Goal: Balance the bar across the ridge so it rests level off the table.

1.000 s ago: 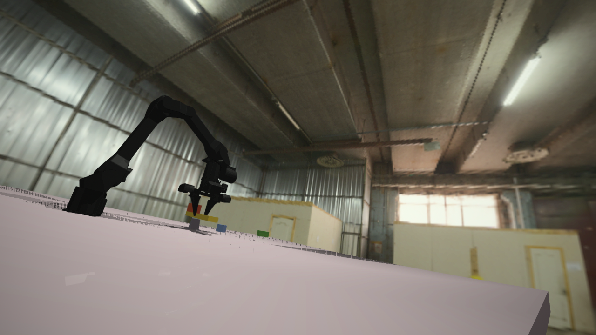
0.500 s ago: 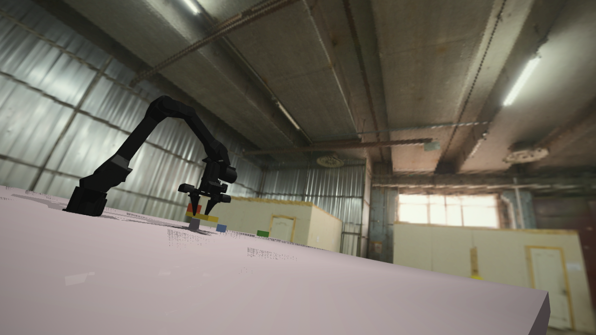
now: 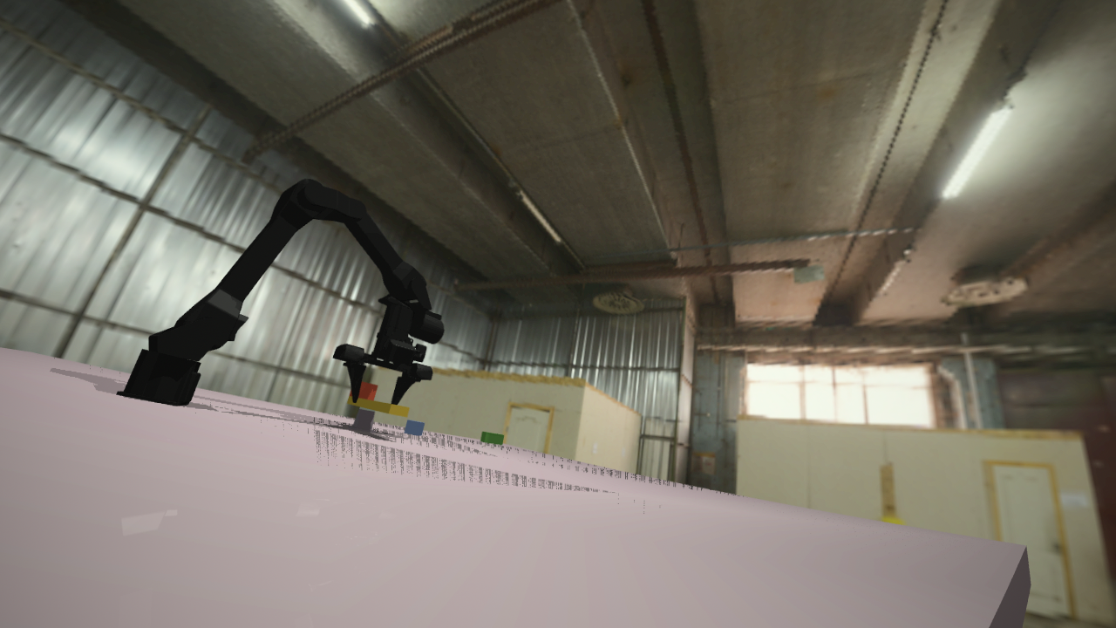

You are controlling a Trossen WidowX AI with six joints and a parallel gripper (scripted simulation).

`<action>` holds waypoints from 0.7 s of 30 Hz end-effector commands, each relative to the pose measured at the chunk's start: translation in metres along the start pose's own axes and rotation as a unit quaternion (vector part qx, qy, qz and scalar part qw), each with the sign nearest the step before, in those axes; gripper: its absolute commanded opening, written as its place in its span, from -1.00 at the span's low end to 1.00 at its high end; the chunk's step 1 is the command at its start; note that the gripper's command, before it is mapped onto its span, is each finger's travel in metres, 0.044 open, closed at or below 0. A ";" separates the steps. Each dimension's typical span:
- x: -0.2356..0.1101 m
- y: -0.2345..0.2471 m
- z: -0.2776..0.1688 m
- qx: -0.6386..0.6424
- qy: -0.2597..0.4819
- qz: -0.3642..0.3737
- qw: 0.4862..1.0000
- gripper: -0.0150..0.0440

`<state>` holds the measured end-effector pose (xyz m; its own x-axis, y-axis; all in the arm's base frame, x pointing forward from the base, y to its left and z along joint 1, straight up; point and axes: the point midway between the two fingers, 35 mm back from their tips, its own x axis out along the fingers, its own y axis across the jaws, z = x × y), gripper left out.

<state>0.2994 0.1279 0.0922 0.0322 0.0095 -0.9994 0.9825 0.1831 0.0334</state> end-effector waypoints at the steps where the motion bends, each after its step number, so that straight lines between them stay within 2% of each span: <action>1: 0.000 0.000 0.000 0.000 0.000 -0.001 1.000 1.00; 5: -0.008 0.001 0.000 0.000 0.000 -0.001 1.000 1.00; 13: -0.098 0.001 0.000 0.000 0.000 0.000 1.000 1.00; 21: -0.100 0.001 0.000 0.000 0.000 0.000 1.000 1.00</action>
<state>0.2964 0.1267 0.1901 0.0302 0.0089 -0.9995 0.9826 0.1833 0.0313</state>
